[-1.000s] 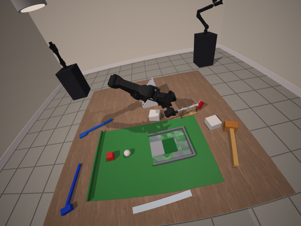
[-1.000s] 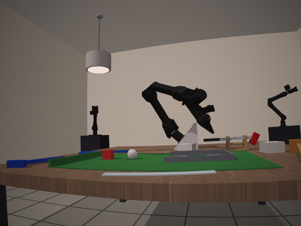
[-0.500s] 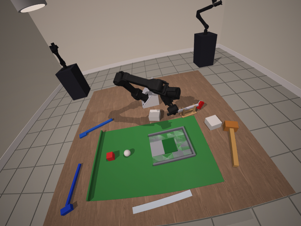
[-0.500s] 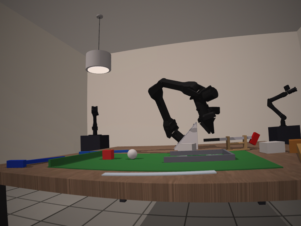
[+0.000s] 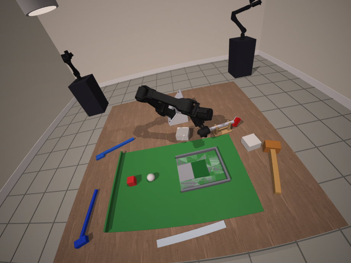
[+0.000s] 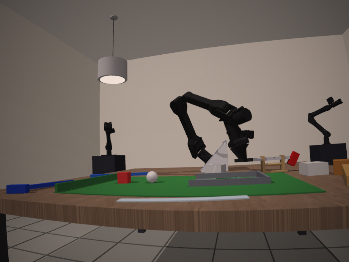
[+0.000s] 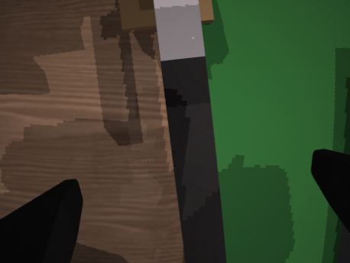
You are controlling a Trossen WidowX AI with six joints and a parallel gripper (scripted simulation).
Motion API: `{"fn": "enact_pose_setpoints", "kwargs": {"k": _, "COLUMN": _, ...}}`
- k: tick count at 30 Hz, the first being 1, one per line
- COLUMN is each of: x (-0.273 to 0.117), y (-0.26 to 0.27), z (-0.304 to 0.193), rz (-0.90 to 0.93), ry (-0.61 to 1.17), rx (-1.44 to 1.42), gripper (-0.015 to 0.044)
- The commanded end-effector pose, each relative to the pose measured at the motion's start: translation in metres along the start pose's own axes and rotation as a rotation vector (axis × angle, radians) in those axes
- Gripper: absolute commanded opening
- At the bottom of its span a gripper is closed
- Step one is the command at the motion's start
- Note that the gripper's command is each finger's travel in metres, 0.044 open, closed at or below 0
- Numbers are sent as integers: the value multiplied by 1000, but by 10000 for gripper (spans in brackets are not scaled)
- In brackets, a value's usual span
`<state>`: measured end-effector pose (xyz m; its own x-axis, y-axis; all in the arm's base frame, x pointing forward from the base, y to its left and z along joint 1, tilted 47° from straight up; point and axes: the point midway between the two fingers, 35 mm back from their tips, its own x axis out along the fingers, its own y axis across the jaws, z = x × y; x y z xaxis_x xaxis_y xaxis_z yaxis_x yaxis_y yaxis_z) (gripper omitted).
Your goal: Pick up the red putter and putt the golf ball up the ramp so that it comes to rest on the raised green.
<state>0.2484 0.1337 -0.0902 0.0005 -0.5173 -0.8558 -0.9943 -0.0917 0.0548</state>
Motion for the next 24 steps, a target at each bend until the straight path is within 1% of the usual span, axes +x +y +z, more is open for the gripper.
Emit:
{"fn": "enact_pose_setpoints", "kwargs": {"k": 1, "x": 6, "y": 2, "z": -1, "rz": 2, "ry": 7, "rx": -12, "gripper": 440}}
{"fn": "enact_pose_setpoints", "kwargs": {"k": 18, "x": 27, "y": 2, "z": -8, "rz": 2, "ry": 8, "rx": -12, "gripper": 440}}
{"fn": "enact_pose_setpoints", "kwargs": {"k": 24, "x": 28, "y": 2, "z": -8, "rz": 2, "ry": 8, "rx": -12, "gripper": 440}}
